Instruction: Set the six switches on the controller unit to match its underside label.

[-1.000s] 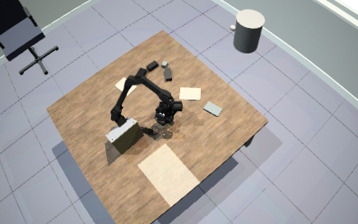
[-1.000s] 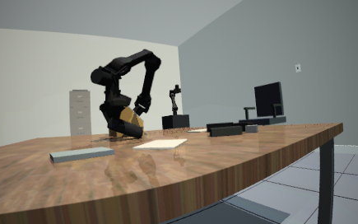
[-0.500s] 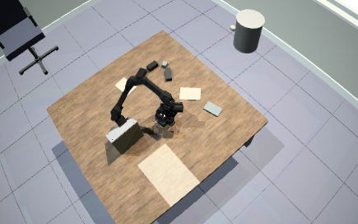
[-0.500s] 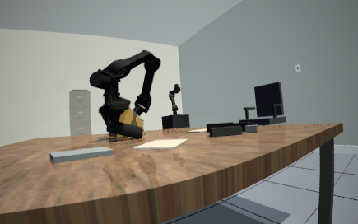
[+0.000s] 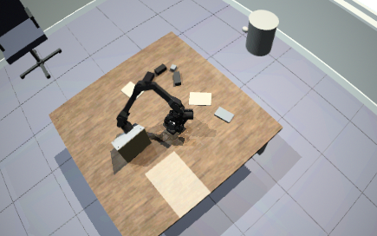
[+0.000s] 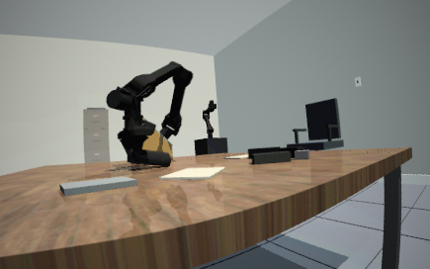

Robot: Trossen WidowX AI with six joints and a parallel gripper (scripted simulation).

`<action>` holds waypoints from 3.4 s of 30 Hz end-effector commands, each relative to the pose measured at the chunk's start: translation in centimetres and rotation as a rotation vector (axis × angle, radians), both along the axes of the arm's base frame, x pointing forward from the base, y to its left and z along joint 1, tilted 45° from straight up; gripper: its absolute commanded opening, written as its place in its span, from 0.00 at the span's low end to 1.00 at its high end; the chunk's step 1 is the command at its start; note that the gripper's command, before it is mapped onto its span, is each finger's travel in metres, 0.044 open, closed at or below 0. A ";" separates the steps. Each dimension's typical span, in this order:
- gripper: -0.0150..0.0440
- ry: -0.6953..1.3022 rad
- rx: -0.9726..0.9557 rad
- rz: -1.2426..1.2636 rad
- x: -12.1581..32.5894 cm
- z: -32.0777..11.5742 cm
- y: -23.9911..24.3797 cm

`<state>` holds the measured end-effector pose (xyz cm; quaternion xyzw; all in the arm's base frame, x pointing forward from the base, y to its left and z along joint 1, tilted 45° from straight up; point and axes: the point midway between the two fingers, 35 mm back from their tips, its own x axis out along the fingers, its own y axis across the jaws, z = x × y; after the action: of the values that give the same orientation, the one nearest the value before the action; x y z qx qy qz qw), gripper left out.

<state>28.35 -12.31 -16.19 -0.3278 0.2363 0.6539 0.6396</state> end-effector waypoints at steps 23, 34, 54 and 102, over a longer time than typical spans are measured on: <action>0.82 0.001 0.008 -0.008 0.2 -1.6 1.1; 0.91 -0.002 0.000 0.002 0.2 -1.6 1.0; 1.00 0.000 0.003 0.003 -0.7 5.2 2.7; 0.25 0.805 0.423 -1.148 -3.6 6.1 -1.1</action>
<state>24.84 -13.50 -10.17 0.2240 0.4551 0.3276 0.7971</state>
